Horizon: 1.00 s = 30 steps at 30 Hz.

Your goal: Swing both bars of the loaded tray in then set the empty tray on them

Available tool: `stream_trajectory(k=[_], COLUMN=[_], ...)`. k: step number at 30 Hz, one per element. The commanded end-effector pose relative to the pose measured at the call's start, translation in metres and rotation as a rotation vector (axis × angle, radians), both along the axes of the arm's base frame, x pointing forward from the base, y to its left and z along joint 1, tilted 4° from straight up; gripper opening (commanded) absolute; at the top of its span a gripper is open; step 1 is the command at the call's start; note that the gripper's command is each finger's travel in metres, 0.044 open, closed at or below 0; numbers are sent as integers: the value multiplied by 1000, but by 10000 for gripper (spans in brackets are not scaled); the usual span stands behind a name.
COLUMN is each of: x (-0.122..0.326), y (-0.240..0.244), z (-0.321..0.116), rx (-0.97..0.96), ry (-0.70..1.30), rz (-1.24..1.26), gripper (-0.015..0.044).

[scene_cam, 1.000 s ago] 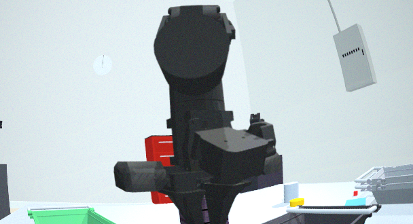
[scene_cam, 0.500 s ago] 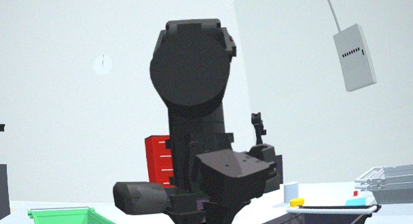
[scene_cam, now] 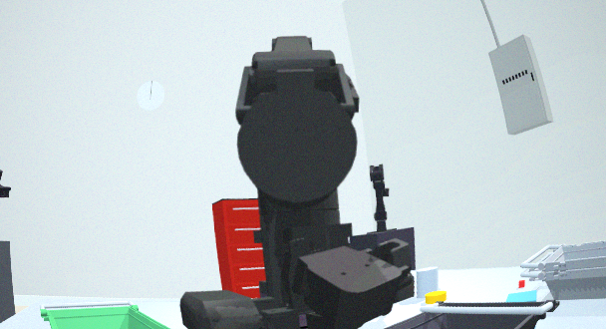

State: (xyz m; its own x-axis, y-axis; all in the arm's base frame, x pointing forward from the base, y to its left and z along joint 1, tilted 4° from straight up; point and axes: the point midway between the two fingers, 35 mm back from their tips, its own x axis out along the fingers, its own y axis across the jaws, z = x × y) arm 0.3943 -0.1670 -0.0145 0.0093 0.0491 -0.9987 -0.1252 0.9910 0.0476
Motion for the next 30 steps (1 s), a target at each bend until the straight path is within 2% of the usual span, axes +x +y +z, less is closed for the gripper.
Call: stream_trajectory(k=[1, 10, 18, 27, 30], x=[0, -4, -7, -6, -6], y=[12, 41, 68, 59, 61], z=[12, 17, -1, 43, 36], rx=[4, 7, 9, 8, 13], ry=[-3, -3, -3, -3, -3], rz=[5, 5, 5, 5, 3], gripper=[85, 85, 85, 85, 85])
